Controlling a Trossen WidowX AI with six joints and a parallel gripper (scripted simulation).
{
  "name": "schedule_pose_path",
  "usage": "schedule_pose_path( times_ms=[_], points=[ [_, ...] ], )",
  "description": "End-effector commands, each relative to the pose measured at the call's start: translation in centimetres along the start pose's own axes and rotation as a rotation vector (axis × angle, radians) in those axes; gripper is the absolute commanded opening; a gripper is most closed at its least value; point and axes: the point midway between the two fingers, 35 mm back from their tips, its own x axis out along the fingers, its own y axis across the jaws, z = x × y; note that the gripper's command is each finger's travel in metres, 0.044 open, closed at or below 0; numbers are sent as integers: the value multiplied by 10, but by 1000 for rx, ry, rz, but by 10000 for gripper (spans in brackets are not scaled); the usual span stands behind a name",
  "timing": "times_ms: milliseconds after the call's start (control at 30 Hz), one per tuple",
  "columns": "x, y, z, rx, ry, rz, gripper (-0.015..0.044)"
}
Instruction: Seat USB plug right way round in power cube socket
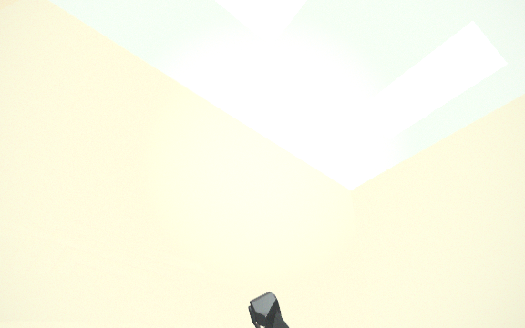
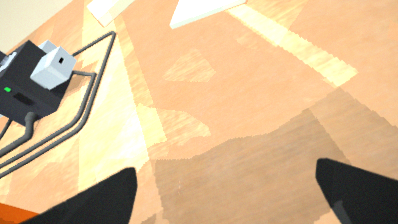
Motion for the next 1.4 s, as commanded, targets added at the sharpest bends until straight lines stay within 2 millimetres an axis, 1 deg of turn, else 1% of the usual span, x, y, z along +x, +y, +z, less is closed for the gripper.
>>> schedule_pose_path(
  times_ms=[0,33,133,167,200,433,633,700,833,967,1033,1167,1367],
  points=[
    [0,0,0,-3,2,3,426],
    [1,0,-1,-14,9,13,440],
    [7,-2,-7,-87,58,81,440],
    [11,0,-9,-131,80,121,440],
    [16,0,-6,-161,100,165,440],
    [47,1,20,-380,244,391,440],
    [68,0,52,-575,358,452,440],
    [81,3,63,-642,333,508,440],
    [100,15,68,-653,364,628,440],
    [123,33,76,-685,418,760,440],
    [130,45,83,-768,420,821,440],
    [143,59,86,-771,517,897,440],
    [170,93,91,-844,735,997,440]
  ],
)
